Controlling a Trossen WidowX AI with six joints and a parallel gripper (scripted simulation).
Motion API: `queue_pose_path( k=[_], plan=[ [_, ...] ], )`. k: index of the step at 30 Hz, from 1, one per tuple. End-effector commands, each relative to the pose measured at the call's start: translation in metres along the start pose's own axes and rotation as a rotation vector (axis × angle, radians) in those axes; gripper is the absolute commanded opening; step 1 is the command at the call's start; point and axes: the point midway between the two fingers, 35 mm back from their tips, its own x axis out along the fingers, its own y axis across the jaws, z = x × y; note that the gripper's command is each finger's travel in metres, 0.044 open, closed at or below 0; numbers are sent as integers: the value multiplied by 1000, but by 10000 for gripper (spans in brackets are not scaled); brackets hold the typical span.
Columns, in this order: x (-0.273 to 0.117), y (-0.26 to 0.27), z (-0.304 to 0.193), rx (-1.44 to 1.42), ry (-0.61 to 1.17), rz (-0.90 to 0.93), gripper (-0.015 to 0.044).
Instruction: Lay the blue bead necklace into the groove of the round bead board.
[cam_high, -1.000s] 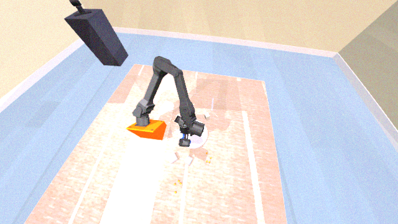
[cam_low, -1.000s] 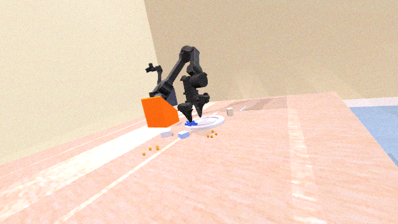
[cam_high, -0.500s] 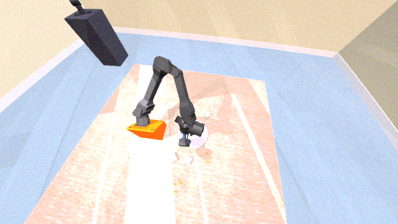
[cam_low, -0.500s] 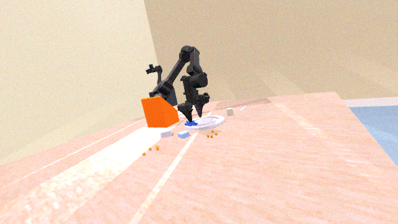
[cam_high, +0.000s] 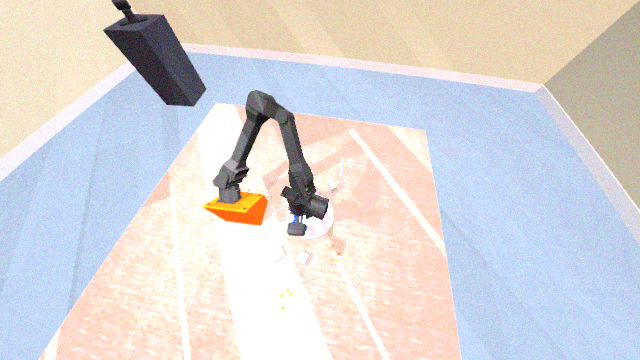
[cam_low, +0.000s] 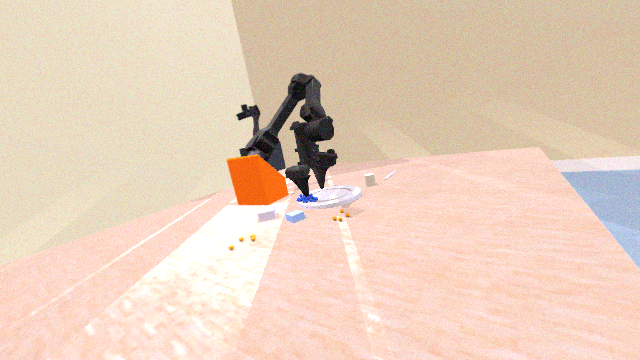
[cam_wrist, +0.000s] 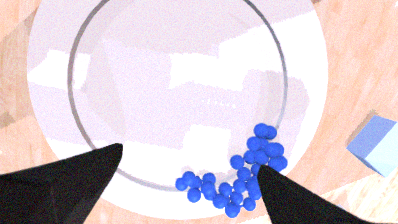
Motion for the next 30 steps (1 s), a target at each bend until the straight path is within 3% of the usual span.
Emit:
queue_pose_path(
  k=[1, 27, 30],
  plan=[
    [0, 0, 0, 2, -1, 0, 440],
    [0, 0, 0, 2, -1, 0, 440],
    [-5, -5, 7, 26, -31, -12, 420]
  ],
)
